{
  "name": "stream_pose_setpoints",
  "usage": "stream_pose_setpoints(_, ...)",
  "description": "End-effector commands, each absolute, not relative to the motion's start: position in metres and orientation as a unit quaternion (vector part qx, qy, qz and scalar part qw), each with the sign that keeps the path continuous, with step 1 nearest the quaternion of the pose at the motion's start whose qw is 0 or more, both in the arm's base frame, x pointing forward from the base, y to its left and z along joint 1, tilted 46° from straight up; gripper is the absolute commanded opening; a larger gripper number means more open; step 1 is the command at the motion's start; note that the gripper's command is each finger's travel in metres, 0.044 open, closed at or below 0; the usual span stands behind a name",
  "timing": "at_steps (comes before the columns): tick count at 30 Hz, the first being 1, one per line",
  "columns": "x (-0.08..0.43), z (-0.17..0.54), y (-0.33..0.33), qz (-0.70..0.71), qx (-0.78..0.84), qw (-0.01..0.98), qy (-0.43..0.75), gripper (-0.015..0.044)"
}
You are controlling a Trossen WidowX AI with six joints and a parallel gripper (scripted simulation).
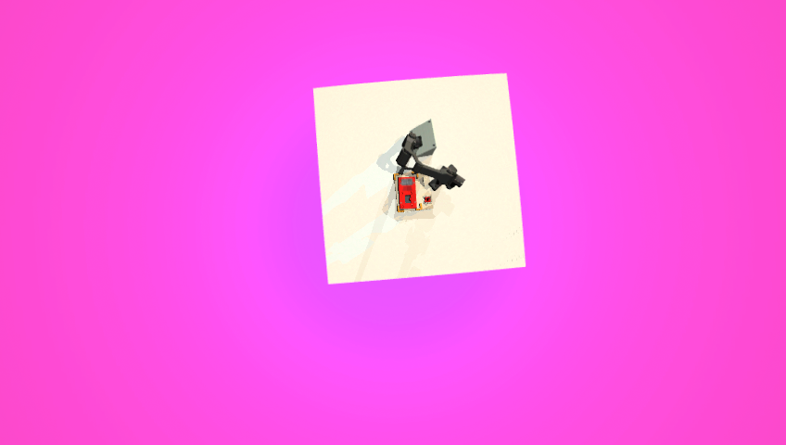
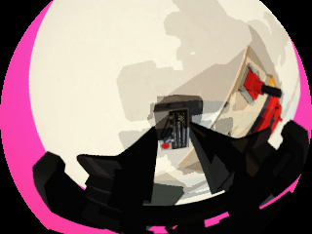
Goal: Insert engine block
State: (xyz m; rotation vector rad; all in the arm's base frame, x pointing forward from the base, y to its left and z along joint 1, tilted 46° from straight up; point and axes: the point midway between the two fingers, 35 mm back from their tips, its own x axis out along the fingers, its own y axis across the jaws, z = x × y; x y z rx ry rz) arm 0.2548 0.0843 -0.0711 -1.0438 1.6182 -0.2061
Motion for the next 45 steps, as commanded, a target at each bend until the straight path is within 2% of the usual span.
stream_pose_setpoints(1,0.255,-0.071,0.084,-0.087,-0.446,0.566,0.688,0.0052)
stream_pose_setpoints(3,0.256,-0.069,0.088,-0.086,-0.446,0.566,0.688,0.0000)
stream_pose_setpoints(45,0.251,0.017,0.173,-0.078,-0.450,0.562,0.689,0.0000)
